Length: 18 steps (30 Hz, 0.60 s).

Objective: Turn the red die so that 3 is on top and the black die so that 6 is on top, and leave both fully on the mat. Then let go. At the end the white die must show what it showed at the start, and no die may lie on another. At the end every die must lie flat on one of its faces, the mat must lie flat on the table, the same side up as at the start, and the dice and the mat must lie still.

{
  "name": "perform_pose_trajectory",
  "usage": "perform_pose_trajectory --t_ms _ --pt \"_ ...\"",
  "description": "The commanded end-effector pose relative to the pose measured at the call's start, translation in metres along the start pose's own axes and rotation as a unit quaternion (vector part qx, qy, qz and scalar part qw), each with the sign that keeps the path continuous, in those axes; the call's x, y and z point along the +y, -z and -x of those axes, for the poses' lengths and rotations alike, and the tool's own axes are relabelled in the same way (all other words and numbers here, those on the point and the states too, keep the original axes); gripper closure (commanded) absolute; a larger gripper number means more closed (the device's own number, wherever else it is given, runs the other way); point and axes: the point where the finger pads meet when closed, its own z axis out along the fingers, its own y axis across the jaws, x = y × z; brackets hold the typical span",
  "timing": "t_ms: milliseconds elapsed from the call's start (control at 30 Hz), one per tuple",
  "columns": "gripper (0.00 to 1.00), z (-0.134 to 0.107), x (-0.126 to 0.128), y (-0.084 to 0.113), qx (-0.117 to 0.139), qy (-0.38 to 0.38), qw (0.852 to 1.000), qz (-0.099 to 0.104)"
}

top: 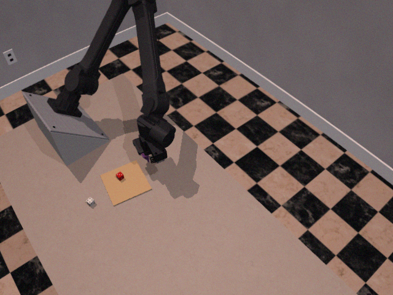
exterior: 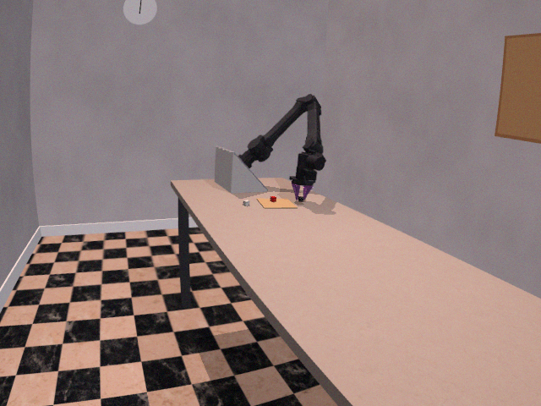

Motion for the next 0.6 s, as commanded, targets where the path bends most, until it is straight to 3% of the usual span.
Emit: perform_pose_trajectory --t_ms 0,567 --pt "0.65 0.007 -0.0054 -0.0013 -0.01 -0.013 1.0 0.0" --pt "0.65 0.0063 -0.0016 -0.0025 -0.009 -0.008 1.0 0.001"
